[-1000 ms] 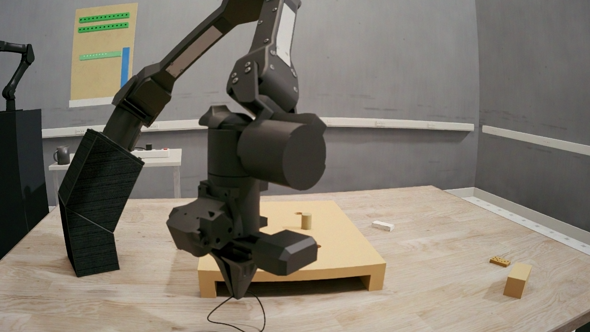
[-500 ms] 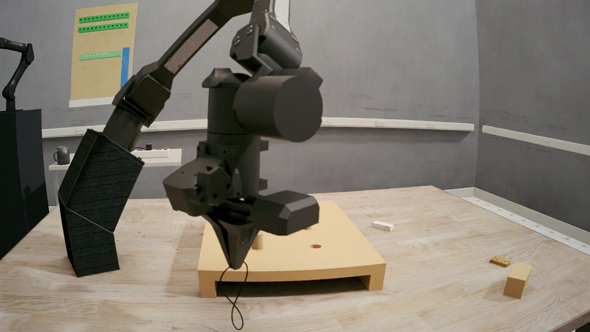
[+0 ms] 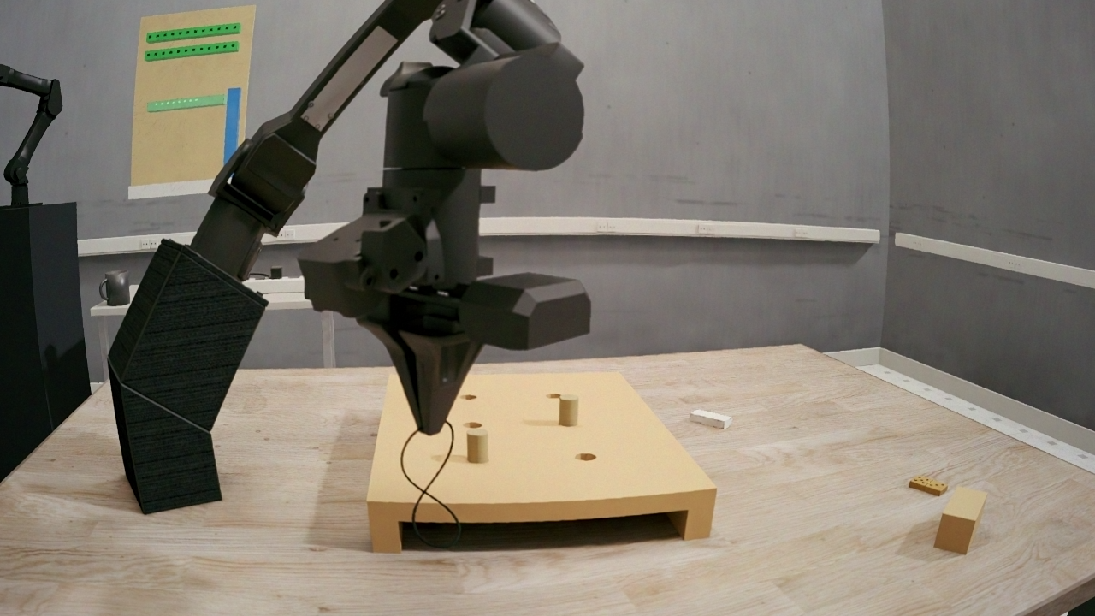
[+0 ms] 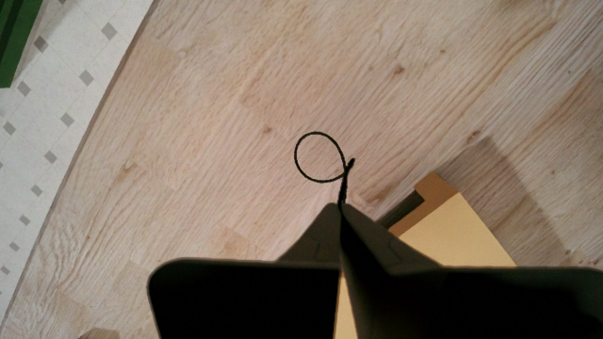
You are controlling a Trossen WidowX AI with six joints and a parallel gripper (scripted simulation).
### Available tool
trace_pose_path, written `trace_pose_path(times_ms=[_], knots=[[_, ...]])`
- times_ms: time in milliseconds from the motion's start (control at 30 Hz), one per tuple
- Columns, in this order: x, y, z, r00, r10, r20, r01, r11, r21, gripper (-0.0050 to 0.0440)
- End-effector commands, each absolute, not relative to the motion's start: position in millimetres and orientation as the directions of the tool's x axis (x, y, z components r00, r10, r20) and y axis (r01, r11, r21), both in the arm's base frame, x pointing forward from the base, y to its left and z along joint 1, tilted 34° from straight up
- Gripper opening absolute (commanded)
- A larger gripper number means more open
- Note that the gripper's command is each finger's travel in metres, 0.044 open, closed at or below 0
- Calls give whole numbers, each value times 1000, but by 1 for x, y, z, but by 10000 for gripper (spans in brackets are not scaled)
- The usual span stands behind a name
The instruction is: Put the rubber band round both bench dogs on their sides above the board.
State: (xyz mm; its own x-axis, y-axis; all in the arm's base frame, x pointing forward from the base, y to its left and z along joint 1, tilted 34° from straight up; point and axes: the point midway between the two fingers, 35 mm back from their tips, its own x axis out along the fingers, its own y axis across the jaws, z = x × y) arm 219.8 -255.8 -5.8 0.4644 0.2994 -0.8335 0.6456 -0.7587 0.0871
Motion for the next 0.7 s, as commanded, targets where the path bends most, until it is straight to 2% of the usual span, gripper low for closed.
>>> trace_pose_path(times_ms=[0,333,467,667], knots=[[216,-266,17,486,264,-833,640,-756,134,-50],[202,-267,39,489,263,-831,639,-757,137,-50],[204,-259,29,471,278,-837,662,-738,128,-50],[221,-255,40,467,251,-848,735,-643,214,-50]])
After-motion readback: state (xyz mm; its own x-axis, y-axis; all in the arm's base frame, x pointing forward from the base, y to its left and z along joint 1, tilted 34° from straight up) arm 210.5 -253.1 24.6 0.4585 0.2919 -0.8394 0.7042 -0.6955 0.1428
